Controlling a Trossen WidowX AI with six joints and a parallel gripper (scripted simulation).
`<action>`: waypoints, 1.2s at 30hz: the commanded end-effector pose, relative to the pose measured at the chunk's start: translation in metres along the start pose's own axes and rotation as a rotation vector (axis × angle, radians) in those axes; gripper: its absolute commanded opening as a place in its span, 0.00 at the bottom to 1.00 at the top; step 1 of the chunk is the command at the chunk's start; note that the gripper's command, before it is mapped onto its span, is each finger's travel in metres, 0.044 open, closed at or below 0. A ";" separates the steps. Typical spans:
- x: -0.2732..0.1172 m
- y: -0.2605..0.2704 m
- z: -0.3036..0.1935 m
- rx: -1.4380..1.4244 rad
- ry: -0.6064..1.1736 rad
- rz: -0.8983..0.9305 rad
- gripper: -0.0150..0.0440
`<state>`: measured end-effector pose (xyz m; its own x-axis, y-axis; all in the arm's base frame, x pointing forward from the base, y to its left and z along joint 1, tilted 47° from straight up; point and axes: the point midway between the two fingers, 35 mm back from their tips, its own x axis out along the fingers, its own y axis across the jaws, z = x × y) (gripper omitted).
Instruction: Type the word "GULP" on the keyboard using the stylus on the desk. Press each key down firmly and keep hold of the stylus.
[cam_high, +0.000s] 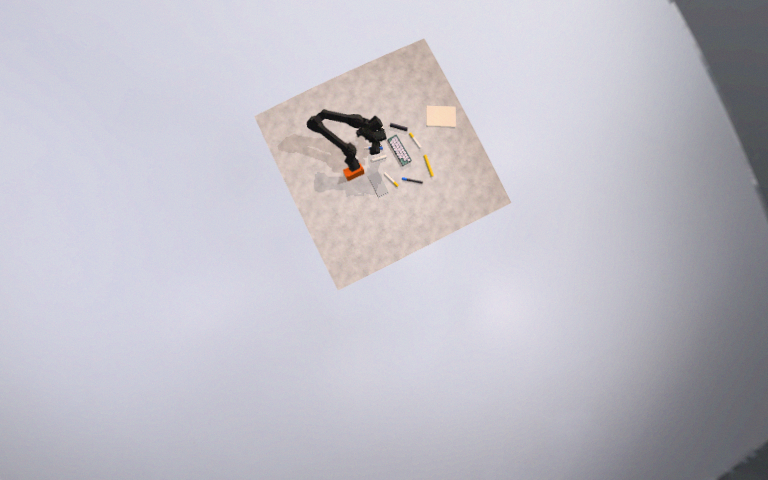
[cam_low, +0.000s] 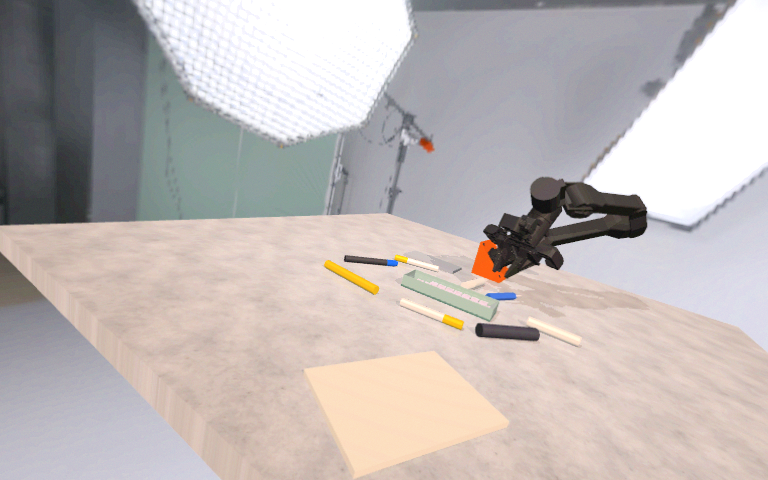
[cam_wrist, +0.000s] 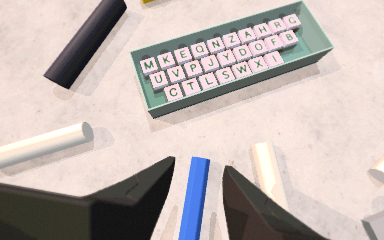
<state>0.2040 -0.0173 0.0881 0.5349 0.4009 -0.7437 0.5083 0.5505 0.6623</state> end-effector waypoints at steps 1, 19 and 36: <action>0.003 -0.002 -0.003 0.006 0.004 -0.003 0.51; 0.011 -0.002 -0.008 0.006 0.004 -0.003 0.51; 0.018 -0.003 -0.012 0.006 0.004 -0.003 0.51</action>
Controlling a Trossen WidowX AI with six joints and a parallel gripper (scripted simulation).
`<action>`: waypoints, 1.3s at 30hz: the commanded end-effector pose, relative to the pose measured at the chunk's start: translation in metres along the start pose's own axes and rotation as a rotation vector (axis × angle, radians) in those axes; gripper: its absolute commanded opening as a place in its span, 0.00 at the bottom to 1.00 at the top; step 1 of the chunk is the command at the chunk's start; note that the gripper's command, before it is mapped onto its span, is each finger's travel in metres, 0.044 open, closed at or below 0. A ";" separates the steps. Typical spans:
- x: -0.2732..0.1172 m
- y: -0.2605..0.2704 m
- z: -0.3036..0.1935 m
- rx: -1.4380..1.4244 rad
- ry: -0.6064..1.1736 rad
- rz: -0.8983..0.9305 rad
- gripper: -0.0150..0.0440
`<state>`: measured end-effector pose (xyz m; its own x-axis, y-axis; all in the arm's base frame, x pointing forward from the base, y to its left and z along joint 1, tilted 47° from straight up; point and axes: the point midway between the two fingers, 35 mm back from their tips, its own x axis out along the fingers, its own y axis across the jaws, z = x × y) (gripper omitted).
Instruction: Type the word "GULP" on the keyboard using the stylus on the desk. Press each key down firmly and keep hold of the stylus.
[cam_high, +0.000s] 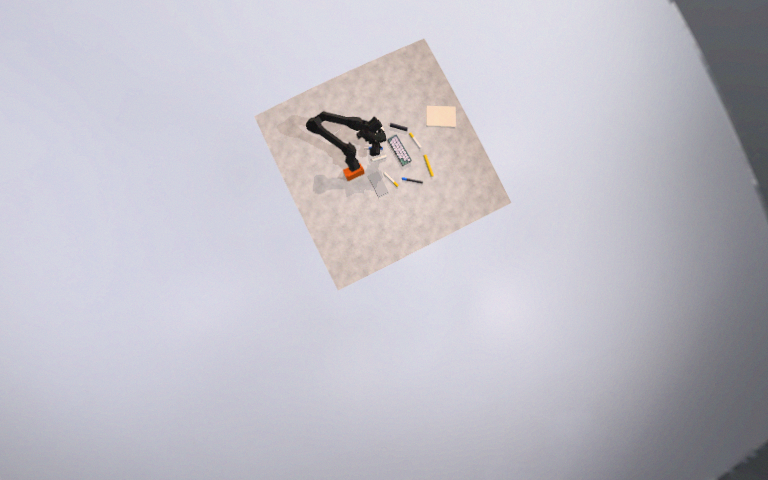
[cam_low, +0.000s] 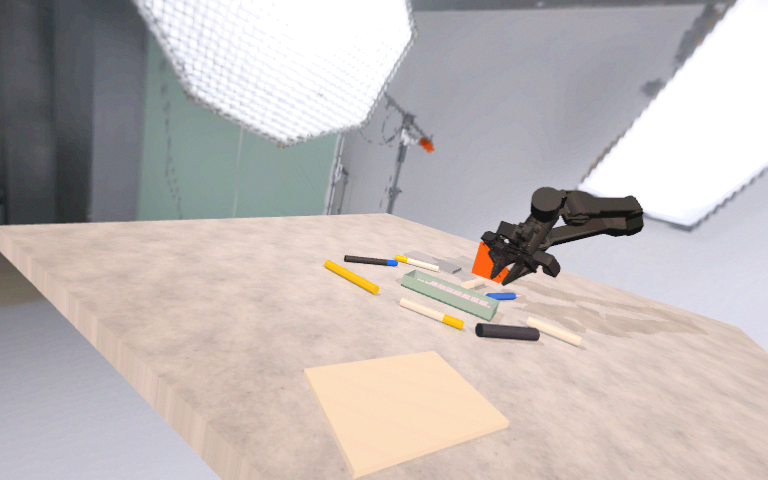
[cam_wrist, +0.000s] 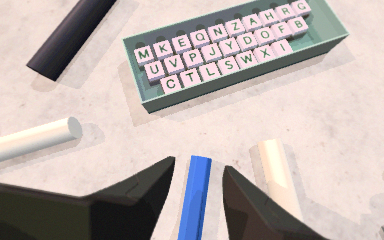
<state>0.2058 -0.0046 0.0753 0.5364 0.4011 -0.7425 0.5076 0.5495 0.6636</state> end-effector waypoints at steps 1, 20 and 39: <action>0.003 -0.002 -0.003 0.006 0.005 -0.004 0.51; 0.012 -0.003 -0.008 0.006 0.005 -0.004 0.51; 0.020 -0.002 -0.013 0.006 0.005 -0.003 0.51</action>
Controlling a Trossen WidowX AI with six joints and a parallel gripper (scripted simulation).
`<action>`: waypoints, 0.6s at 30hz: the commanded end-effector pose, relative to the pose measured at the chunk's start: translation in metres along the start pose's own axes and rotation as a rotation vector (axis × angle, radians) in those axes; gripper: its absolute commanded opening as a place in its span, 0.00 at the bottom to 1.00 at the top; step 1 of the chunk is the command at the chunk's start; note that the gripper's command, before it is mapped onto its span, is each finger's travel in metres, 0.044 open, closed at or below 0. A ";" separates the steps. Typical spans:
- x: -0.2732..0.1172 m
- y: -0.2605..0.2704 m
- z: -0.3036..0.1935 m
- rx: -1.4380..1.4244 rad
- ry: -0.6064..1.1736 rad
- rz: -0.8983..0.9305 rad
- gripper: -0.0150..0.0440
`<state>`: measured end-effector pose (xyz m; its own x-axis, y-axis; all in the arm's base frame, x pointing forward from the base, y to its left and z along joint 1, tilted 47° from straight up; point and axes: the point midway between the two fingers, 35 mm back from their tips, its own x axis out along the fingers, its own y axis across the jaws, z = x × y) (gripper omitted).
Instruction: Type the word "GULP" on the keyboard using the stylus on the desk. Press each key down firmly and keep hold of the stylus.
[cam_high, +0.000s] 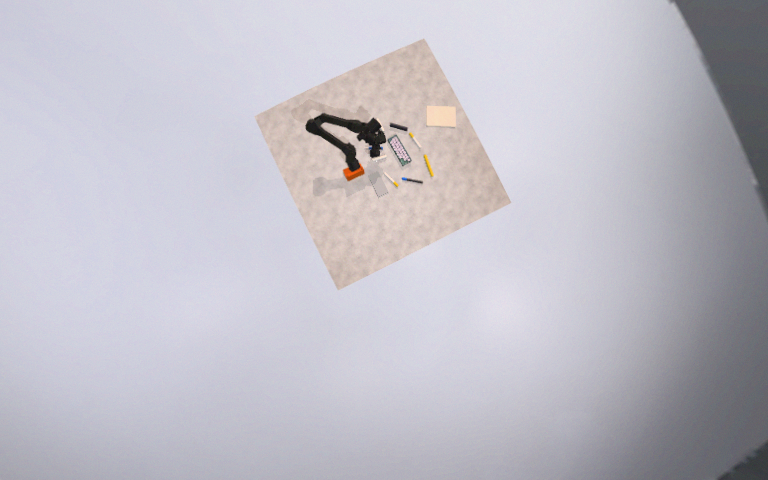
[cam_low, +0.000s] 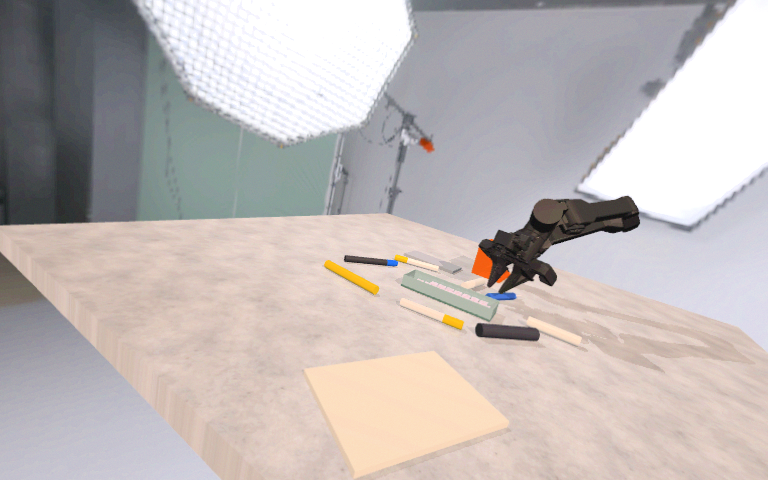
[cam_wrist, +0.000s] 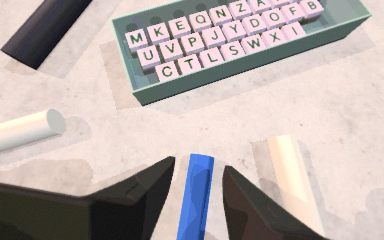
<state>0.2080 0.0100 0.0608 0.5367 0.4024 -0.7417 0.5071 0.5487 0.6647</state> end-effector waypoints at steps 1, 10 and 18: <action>0.003 -0.002 -0.003 0.006 0.004 -0.005 0.51; 0.007 -0.002 -0.005 0.006 0.004 -0.004 0.51; 0.010 -0.002 -0.007 0.006 0.004 -0.004 0.51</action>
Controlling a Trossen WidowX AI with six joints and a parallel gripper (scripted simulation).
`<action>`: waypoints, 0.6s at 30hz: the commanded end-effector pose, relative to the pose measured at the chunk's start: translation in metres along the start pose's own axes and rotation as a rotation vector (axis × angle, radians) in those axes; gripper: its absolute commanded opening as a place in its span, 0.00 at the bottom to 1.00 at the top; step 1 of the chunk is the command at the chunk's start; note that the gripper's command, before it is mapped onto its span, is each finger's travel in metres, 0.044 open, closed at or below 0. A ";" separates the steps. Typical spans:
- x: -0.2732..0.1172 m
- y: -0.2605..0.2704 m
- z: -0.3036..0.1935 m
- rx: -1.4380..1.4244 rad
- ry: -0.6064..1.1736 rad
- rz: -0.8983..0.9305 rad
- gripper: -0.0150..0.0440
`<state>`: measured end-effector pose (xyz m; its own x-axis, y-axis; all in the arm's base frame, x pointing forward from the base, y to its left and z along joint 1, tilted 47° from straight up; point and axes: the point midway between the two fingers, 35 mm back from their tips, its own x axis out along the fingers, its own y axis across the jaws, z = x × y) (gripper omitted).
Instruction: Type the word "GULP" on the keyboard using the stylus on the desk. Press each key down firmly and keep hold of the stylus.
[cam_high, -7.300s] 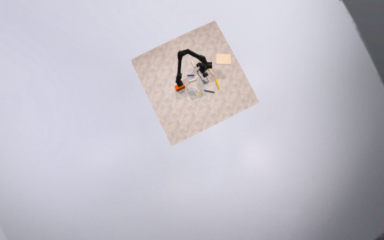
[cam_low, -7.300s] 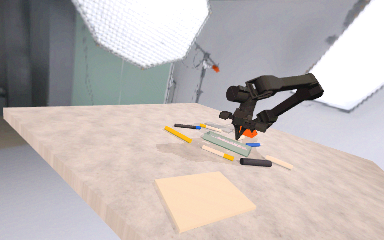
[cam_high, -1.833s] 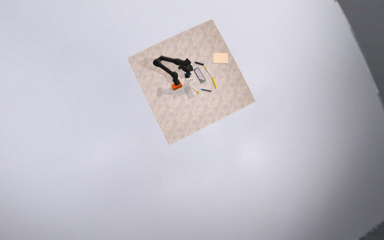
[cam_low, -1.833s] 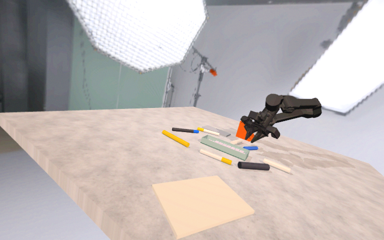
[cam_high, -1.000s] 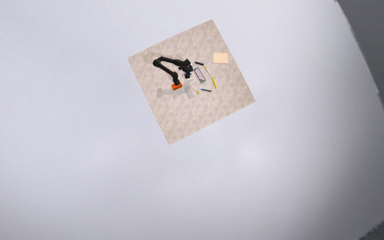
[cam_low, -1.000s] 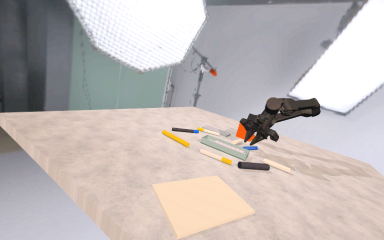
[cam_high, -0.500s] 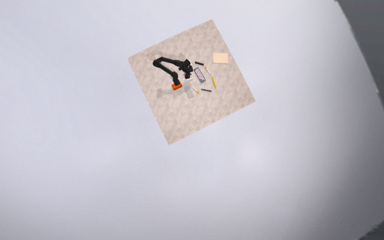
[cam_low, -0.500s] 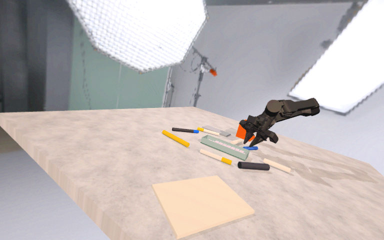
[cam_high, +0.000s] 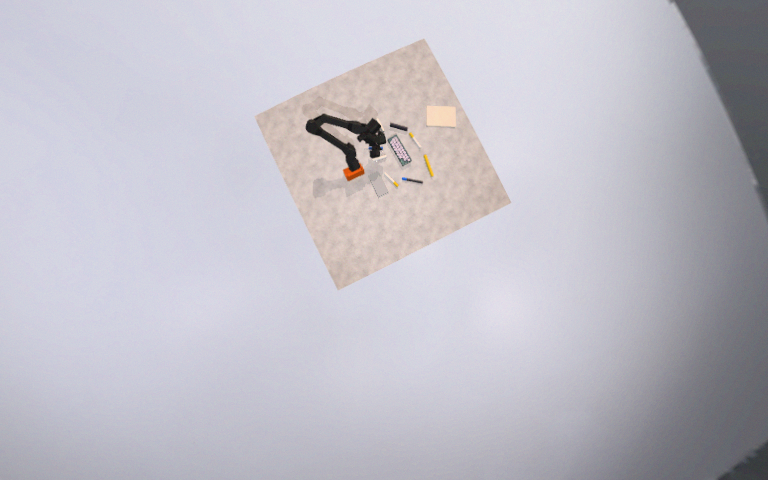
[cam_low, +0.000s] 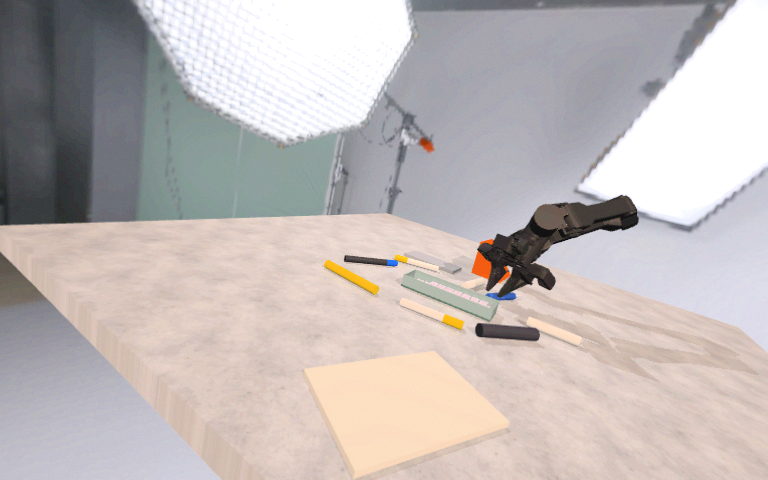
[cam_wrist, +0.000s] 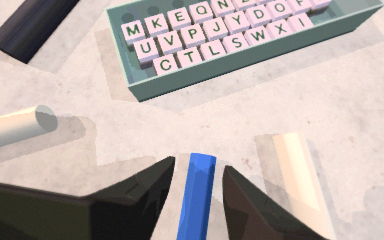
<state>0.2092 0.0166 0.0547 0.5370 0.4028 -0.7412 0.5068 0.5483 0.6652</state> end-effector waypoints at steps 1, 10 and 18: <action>0.003 -0.002 -0.003 0.006 0.004 -0.005 0.51; 0.007 -0.002 -0.005 0.006 0.004 -0.005 0.51; 0.010 -0.002 -0.007 0.006 0.004 -0.004 0.51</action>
<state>0.2103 0.0232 0.0486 0.5371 0.4036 -0.7407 0.5064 0.5480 0.6658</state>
